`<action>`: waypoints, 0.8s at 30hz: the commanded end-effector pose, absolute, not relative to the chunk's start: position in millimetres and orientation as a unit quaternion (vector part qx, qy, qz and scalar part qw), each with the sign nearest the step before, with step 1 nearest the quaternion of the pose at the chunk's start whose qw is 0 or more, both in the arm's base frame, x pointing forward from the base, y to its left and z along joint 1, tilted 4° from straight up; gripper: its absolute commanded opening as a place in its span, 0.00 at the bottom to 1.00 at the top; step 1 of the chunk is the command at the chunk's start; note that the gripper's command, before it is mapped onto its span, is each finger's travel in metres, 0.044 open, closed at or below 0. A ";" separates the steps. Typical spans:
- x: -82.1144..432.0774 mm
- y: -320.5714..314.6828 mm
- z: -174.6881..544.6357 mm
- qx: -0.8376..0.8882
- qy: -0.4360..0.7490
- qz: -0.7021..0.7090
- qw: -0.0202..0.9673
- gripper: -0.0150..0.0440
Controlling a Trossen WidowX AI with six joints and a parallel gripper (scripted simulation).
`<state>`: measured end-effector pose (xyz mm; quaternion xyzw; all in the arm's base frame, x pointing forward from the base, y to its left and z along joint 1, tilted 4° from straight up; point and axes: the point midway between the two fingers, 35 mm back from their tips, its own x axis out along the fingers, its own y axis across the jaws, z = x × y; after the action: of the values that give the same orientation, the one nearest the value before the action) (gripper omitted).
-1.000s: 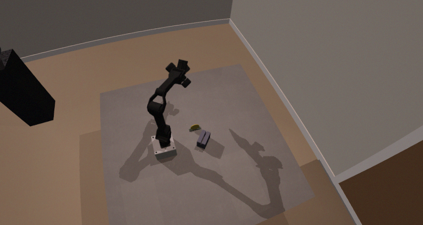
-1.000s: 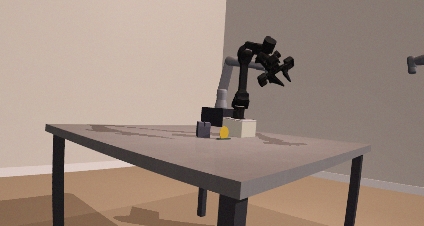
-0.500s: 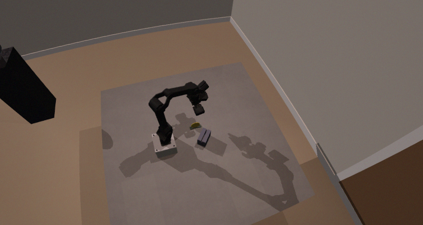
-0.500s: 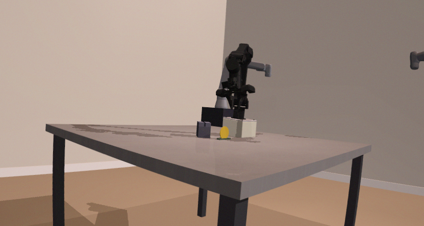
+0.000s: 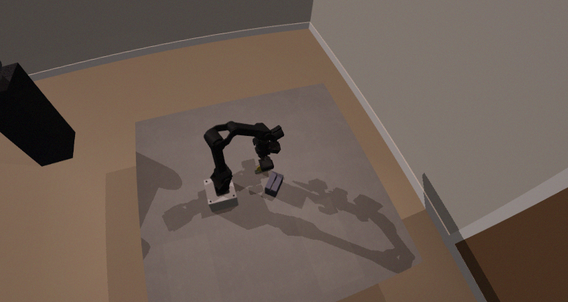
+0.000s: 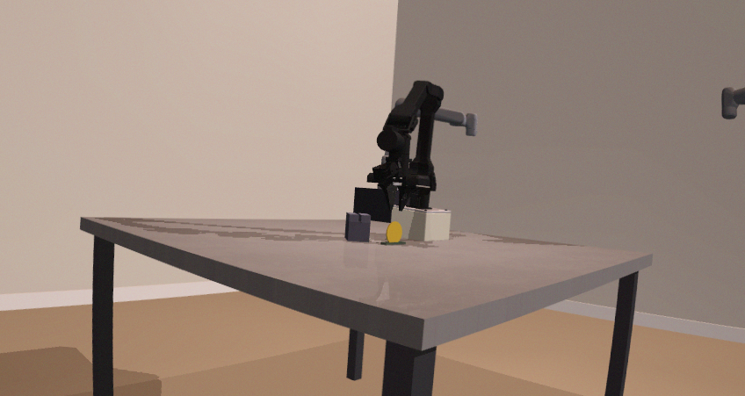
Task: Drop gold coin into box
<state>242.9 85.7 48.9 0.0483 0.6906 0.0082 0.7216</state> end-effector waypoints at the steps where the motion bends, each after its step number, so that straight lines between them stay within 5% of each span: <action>1: 241.2 85.9 37.3 0.048 0.690 0.006 0.722 0.53; 24: 244.2 89.1 2.4 0.049 0.690 0.006 0.722 0.53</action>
<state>247.0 90.3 8.9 0.0497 0.6863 0.0098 0.7255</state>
